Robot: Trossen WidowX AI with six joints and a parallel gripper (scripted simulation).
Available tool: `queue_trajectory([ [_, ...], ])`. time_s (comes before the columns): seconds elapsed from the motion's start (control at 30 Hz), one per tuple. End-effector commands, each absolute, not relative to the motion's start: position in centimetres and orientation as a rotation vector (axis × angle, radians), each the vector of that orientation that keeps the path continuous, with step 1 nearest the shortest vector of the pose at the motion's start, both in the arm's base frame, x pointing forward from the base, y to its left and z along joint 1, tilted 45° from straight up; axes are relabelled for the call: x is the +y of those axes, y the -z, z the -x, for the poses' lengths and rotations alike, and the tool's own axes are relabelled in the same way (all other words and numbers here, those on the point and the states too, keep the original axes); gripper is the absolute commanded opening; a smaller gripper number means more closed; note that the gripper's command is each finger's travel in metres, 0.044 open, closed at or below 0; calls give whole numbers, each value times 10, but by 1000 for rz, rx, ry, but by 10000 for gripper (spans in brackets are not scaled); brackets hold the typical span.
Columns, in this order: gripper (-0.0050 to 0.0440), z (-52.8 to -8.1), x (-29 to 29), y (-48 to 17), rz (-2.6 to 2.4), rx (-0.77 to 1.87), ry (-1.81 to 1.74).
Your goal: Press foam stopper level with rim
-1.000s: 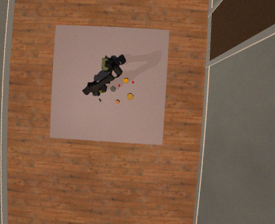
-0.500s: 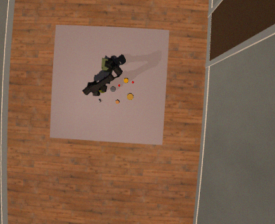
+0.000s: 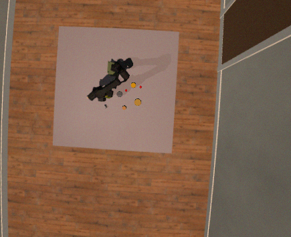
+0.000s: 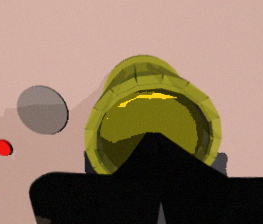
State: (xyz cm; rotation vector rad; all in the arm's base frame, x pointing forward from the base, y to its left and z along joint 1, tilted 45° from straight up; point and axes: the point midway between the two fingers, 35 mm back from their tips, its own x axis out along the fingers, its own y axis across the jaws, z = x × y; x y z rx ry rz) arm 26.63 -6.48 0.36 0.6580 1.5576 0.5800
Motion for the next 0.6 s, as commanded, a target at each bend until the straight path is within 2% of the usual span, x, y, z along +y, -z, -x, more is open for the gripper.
queue_trajectory([
  [0.0,0,-265,-61,-2,-656,1566,-584],
  [0.57,0,-265,-60,-1,-656,1566,-584],
])
